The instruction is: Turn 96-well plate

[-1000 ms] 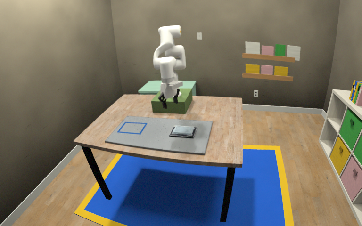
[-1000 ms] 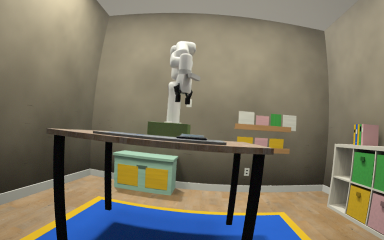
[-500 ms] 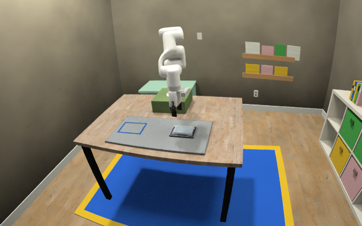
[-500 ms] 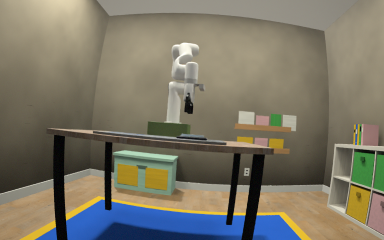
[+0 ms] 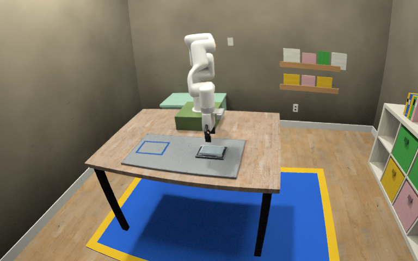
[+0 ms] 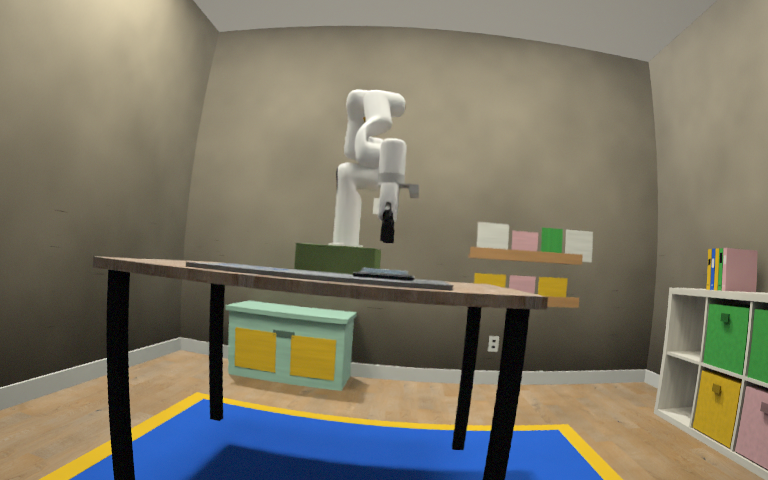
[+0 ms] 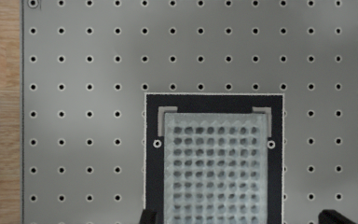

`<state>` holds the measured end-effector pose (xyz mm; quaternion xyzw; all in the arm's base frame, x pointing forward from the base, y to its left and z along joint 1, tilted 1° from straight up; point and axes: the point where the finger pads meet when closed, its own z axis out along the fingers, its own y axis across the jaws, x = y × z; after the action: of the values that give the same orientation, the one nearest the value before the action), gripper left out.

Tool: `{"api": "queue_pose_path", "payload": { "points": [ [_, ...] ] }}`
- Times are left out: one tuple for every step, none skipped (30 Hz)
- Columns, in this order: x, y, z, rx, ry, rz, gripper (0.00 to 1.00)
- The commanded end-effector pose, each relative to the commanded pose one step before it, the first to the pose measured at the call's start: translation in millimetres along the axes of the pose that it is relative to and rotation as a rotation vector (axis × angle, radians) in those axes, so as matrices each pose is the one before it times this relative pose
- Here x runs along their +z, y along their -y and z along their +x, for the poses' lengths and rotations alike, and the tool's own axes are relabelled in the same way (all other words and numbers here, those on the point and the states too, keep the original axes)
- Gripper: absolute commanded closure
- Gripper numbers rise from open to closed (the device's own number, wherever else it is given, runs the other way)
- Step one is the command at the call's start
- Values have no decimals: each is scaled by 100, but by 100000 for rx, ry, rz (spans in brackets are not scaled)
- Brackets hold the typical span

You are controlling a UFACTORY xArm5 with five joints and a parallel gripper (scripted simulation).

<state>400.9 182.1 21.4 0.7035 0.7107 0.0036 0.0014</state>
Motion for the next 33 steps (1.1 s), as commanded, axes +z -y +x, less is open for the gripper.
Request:
{"api": "queue_pose_path", "payload": {
  "points": [
    [-52, -164, 125, -8, 480, -671, 0],
    [0, 0, 0, 0, 0, 0, 0],
    [0, 0, 0, 0, 0, 0, 0],
    [0, 0, 0, 0, 0, 0, 0],
    [0, 0, 0, 0, 0, 0, 0],
    [0, 0, 0, 0, 0, 0, 0],
    [0, 0, 0, 0, 0, 0, 0],
    [0, 0, 0, 0, 0, 0, 0],
    [0, 0, 0, 0, 0, 0, 0],
    [0, 0, 0, 0, 0, 0, 0],
    [167, 0, 0, 0, 0, 0, 0],
    [167, 0, 0, 0, 0, 0, 0],
    [167, 0, 0, 0, 0, 0, 0],
    [167, 0, 0, 0, 0, 0, 0],
    [167, 0, 0, 0, 0, 0, 0],
    [167, 0, 0, 0, 0, 0, 0],
    [167, 0, 0, 0, 0, 0, 0],
    [167, 0, 0, 0, 0, 0, 0],
    [167, 0, 0, 0, 0, 0, 0],
    [167, 0, 0, 0, 0, 0, 0],
    [167, 0, 0, 0, 0, 0, 0],
    [167, 0, 0, 0, 0, 0, 0],
    [167, 0, 0, 0, 0, 0, 0],
    [167, 0, 0, 0, 0, 0, 0],
    [0, 0, 0, 0, 0, 0, 0],
    [0, 0, 0, 0, 0, 0, 0],
    [167, 0, 0, 0, 0, 0, 0],
    [167, 0, 0, 0, 0, 0, 0],
    [167, 0, 0, 0, 0, 0, 0],
    [167, 0, 0, 0, 0, 0, 0],
    [167, 0, 0, 0, 0, 0, 0],
    [167, 0, 0, 0, 0, 0, 0],
    [167, 0, 0, 0, 0, 0, 0]
  ]
}}
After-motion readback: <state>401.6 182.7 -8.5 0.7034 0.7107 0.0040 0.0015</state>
